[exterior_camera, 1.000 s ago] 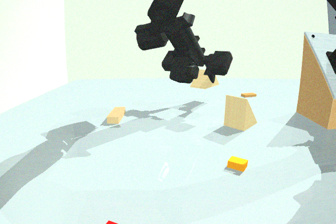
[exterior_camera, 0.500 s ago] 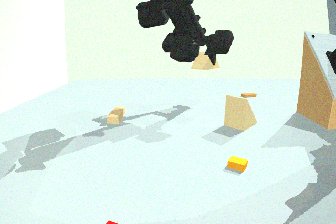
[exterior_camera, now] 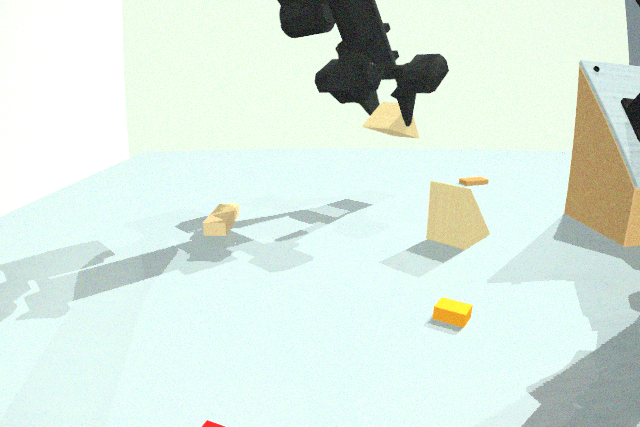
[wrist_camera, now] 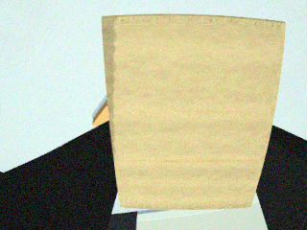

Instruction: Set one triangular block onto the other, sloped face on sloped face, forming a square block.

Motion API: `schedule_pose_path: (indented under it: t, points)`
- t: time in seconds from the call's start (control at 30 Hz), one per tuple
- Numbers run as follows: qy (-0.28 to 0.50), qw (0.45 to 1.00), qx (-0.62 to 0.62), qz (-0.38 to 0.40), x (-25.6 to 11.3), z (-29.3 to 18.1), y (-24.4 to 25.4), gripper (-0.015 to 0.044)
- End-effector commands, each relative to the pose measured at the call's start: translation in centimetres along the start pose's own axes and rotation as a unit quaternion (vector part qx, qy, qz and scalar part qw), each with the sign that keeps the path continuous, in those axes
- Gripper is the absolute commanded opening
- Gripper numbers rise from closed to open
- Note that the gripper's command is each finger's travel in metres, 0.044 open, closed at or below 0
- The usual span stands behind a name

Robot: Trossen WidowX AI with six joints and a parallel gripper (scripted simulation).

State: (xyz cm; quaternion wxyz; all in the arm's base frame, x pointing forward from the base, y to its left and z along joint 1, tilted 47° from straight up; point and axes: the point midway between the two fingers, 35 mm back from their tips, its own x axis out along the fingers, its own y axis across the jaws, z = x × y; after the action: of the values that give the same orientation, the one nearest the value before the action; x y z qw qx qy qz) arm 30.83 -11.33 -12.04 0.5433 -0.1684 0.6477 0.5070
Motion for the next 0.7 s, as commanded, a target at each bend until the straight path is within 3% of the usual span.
schedule_pose_path:
  t: [0.0, 0.43, 0.67]
  points:
    - [-0.058, 0.998, 0.011, 0.015, 0.6, -0.5, 0.2, 0.0000]
    - [-0.265, 0.963, 0.049, 0.013, 0.1, -1.8, -0.1, 0.0000]
    - [-0.275, 0.960, 0.051, 0.011, -0.2, -1.9, 0.1, 0.0000]
